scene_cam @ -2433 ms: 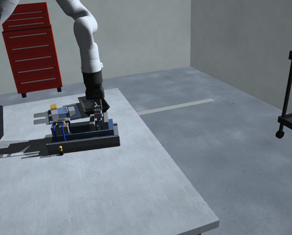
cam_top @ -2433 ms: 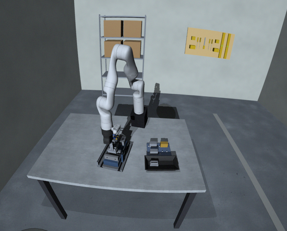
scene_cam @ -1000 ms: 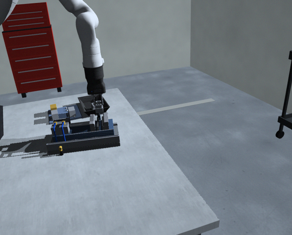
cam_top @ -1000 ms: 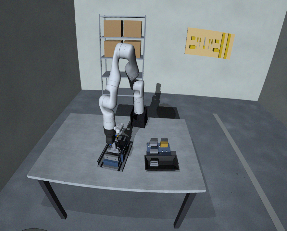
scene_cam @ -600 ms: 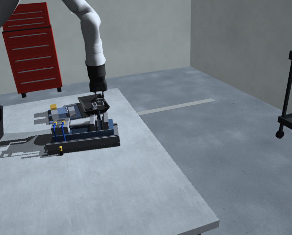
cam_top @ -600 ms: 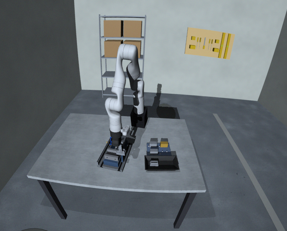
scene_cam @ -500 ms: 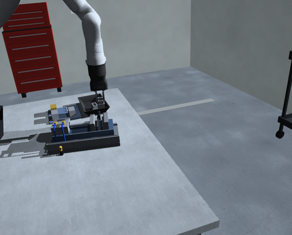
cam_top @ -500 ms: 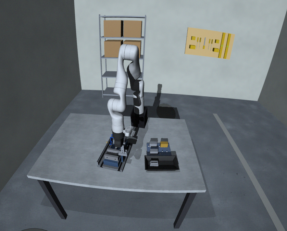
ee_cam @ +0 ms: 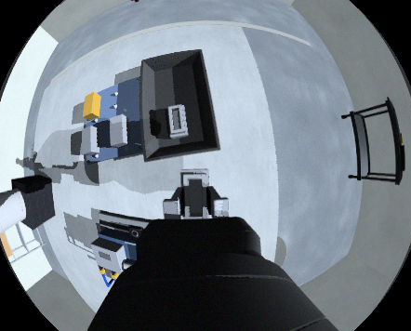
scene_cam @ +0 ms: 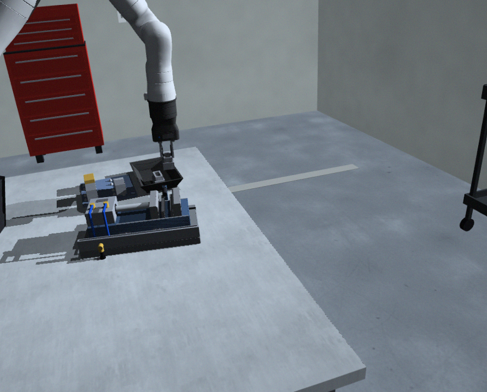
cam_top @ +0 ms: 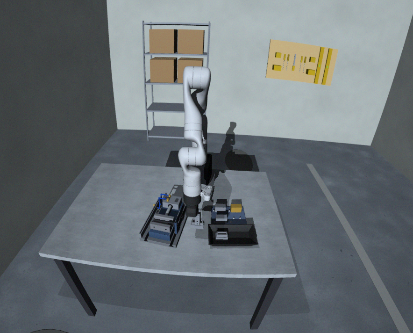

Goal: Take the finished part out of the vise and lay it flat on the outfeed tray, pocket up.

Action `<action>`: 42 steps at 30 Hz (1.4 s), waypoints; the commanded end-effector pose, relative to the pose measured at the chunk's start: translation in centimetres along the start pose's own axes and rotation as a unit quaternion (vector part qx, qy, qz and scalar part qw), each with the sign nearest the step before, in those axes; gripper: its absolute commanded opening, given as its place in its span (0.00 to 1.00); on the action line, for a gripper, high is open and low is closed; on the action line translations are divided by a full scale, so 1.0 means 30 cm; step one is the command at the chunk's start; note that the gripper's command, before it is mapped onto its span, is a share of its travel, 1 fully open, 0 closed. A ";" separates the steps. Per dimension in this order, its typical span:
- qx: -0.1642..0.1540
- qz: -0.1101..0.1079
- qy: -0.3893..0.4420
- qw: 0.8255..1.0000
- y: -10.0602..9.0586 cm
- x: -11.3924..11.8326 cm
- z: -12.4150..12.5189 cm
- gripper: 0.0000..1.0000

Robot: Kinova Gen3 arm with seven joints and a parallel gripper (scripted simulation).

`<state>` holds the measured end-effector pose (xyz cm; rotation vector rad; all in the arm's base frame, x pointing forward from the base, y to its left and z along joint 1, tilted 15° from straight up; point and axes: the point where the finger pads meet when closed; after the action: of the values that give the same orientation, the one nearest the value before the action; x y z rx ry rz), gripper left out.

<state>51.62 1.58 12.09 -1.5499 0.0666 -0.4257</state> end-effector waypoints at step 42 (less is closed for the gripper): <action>-0.004 -0.014 -0.063 0.998 -0.026 -0.326 0.680 0.00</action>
<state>48.80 23.73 11.37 -1.5748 -0.0464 -0.3512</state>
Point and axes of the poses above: the point where the finger pads meet when closed, its own y axis out along the fingers, its own x axis across the jaws, z = x × y, and after that the axes turned 13 degrees about y, right-handed
